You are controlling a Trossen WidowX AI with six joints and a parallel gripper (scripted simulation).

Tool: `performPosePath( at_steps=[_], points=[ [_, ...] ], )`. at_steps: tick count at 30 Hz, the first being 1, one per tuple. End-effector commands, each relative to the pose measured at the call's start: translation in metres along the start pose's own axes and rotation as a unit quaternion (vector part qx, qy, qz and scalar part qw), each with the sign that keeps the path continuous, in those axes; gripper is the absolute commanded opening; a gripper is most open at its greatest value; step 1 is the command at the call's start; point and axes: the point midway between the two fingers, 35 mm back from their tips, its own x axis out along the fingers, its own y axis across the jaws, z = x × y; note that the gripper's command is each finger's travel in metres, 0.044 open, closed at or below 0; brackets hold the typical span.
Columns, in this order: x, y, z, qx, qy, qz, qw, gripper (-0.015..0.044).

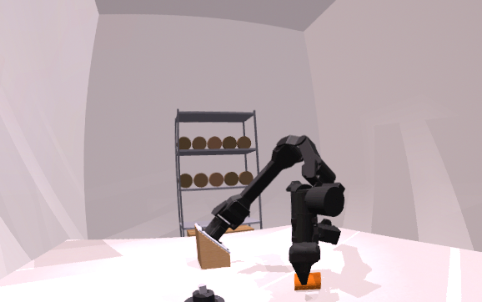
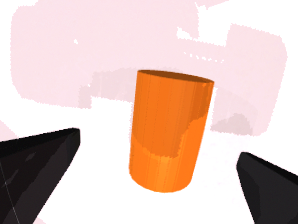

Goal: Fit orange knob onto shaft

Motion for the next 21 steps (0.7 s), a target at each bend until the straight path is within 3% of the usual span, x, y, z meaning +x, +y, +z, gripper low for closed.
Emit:
performPosePath(
  at_steps=[1,13,17,21],
  points=[
    [-0.0404,-0.0018,0.004,-0.006,-0.009,-0.011,1.0,0.044],
    [-0.0404,-0.0018,0.0041,0.002,-0.009,-0.011,1.0,0.044],
    [-0.0406,-0.0023,0.0061,0.166,0.008,-0.012,0.986,0.044],
    [-0.0409,-0.0027,0.0083,0.357,0.025,-0.02,0.934,0.044]
  ],
)
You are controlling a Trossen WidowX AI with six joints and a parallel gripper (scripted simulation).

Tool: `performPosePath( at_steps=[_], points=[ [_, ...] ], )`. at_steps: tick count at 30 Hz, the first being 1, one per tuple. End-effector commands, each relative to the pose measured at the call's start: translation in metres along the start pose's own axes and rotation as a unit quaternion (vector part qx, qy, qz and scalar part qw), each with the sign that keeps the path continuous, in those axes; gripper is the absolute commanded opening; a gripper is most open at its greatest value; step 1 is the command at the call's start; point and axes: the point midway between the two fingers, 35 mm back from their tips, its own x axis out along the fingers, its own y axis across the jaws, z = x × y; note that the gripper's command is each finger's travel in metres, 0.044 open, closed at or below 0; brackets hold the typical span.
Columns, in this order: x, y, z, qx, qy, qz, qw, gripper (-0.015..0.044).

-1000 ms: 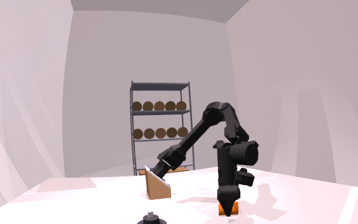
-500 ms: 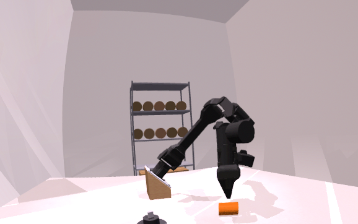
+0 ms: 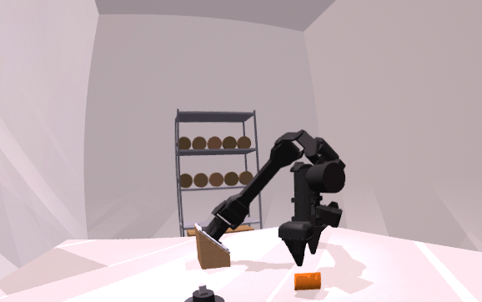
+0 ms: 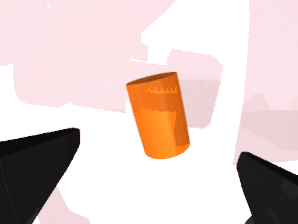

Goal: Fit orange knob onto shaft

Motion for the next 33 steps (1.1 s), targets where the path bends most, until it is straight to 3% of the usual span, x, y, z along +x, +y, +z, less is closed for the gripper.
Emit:
performPosePath(
  at_steps=[1,5,10,20,33],
  points=[
    [0.001,0.0002,0.004,0.234,0.025,-0.015,0.972,0.044],
    [0.0005,0.001,0.0061,0.419,0.037,-0.035,0.906,0.044],
    [-0.0004,0.0022,0.0085,0.617,0.042,-0.066,0.783,0.044],
    [-0.0019,0.004,0.0113,0.806,0.031,-0.107,0.582,0.044],
    [-0.0041,0.0062,0.0138,0.953,-0.014,-0.151,0.261,0.044]
  ],
)
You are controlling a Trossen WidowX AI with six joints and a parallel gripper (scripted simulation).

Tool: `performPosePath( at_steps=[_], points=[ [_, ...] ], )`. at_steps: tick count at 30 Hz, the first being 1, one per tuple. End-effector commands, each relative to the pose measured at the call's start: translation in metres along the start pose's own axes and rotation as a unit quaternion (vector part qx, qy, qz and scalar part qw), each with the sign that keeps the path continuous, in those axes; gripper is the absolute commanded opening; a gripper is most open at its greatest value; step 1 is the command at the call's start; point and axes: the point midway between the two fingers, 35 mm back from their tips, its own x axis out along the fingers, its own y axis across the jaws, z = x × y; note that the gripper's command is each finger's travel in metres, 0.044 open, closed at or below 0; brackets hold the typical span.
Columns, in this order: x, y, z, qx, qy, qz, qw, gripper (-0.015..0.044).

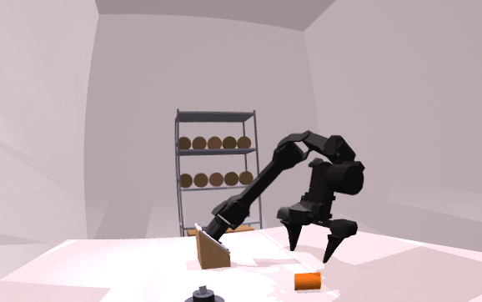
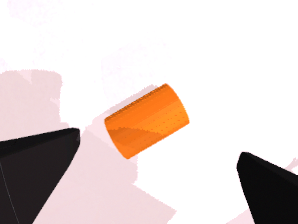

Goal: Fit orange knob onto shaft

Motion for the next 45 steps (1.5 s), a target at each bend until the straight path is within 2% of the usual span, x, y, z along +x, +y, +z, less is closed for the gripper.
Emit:
performPosePath(
  at_steps=[1,4,21,26,45],
  points=[
    [0.001,0.005,-0.003,0.398,-0.047,-0.029,0.916,0.044],
    [0.001,0.005,-0.003,0.449,-0.052,-0.028,0.892,0.044],
    [0.001,0.005,-0.003,0.449,-0.052,-0.028,0.891,0.044],
    [0.023,0.009,-0.007,0.449,-0.052,-0.028,0.891,0.044],
    [0.045,0.014,-0.01,0.449,-0.051,-0.028,0.892,0.044]
  ],
)
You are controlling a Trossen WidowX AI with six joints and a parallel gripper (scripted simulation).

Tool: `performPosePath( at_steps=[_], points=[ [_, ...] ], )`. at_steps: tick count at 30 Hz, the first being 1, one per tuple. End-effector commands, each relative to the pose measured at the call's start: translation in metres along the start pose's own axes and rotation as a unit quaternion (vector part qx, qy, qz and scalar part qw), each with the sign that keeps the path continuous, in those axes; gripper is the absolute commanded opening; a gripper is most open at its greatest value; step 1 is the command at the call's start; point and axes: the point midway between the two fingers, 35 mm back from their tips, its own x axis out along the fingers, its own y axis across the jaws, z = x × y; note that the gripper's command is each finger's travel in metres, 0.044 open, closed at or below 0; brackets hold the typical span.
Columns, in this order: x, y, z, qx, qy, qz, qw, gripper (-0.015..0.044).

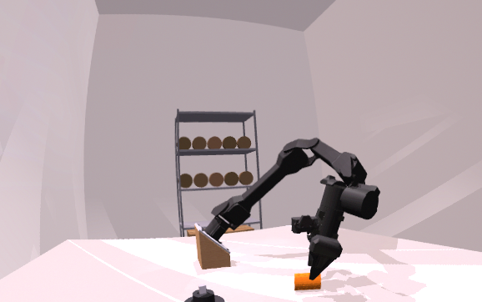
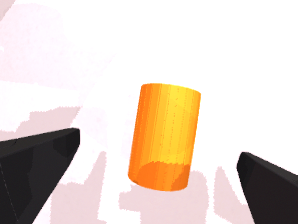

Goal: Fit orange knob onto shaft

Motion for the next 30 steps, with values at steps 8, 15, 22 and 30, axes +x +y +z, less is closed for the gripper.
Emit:
performPosePath(
  at_steps=[8,15,22,30],
  points=[
    [0.022,-0.002,-0.005,0.003,-0.003,-0.007,1.0,0.044],
    [0.031,-0.003,-0.009,0.003,-0.003,-0.007,1.0,0.044],
    [0.032,-0.003,-0.009,0.003,-0.003,-0.007,1.0,0.0309],
    [0.032,-0.003,-0.009,0.003,-0.003,-0.007,1.0,0.024]
  ],
)
